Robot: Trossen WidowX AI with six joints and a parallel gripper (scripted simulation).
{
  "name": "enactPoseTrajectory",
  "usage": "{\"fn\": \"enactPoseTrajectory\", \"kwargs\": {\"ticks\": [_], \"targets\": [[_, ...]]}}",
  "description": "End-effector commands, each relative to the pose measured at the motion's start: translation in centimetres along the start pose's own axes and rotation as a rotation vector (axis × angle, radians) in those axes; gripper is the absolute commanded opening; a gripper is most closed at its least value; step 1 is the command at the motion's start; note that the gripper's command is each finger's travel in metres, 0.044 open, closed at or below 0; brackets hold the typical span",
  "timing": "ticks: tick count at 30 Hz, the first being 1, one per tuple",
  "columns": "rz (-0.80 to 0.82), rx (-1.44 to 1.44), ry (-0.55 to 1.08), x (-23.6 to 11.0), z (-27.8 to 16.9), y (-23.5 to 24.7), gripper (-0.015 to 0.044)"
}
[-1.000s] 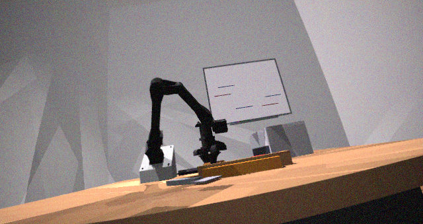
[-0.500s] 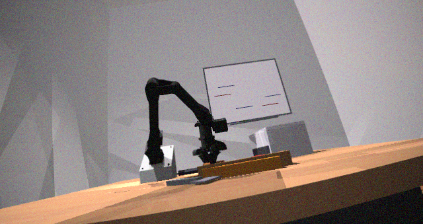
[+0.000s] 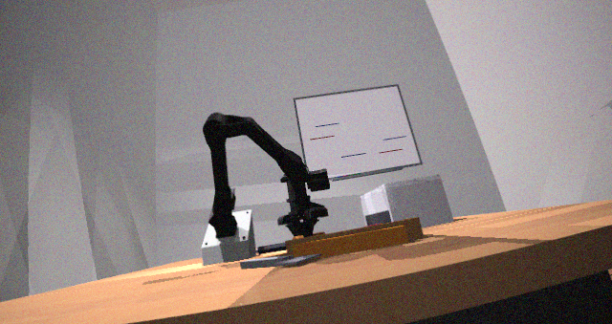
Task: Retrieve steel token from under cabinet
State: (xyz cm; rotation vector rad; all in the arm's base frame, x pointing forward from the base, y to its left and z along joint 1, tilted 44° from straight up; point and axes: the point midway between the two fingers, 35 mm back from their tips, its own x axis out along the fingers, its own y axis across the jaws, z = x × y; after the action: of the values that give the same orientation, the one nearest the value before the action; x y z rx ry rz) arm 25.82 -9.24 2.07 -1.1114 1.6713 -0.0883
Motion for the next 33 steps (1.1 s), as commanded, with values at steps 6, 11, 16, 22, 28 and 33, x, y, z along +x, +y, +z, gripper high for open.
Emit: {"fn": "enactPoseTrajectory", "kwargs": {"ticks": [6,11,16,22,28,33], "targets": [[-0.006,0.006,-0.001,-0.1,-0.9,-1.0,0.0000],[-0.006,0.006,-0.001,-0.1,-1.4,-1.5,0.0000],[-0.007,0.006,0.000,-0.1,-1.8,-2.0,0.0000],[-0.007,0.006,0.000,-0.1,-2.4,-2.5,0.0000],[-0.008,0.007,0.000,-0.1,-3.0,-3.0,0.0000],[-0.008,0.007,0.001,-0.1,-3.4,-3.5,0.0000]]}}
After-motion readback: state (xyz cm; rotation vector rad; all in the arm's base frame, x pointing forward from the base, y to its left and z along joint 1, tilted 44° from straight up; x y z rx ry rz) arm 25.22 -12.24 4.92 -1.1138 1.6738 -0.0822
